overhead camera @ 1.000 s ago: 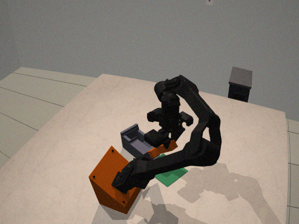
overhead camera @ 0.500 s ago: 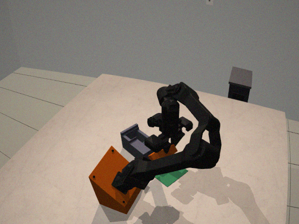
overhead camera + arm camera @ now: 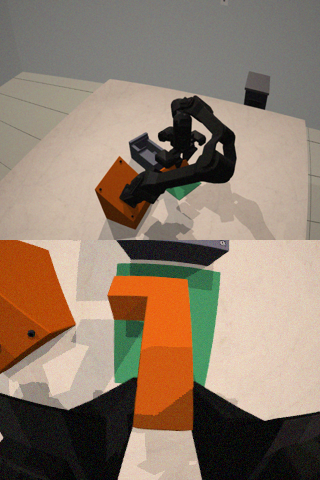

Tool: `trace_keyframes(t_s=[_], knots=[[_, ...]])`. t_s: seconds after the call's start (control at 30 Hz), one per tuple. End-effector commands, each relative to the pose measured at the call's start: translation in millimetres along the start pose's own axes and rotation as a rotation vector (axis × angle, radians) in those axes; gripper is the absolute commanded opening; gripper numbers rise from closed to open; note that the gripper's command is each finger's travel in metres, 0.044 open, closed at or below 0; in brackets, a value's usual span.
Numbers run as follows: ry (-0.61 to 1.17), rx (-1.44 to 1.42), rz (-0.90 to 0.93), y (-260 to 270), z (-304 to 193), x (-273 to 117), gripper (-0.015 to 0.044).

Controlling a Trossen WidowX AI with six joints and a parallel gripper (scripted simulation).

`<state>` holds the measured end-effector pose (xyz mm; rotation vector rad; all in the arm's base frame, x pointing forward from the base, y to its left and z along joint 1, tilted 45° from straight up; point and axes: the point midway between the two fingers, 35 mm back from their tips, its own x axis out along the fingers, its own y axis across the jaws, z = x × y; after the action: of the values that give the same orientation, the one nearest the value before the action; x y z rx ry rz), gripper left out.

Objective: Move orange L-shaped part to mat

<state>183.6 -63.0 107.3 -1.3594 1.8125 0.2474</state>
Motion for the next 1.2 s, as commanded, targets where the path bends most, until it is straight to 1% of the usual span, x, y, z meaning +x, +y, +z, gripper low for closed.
trace_keyframes(t_s=[0.0, 0.53, 0.8, 1.1, 1.17], knots=[[-0.001, 0.004, -0.008, 0, -2, 6, 0.0000], [0.001, 0.005, -0.009, 0, -2, 31, 0.0000], [0.000, 0.003, -0.002, 0, -1, 31, 0.0000], [0.000, 0.003, -0.002, 0, -1, 31, 0.0236], [-0.003, 0.002, -0.001, -1, 0, 25, 0.0289]])
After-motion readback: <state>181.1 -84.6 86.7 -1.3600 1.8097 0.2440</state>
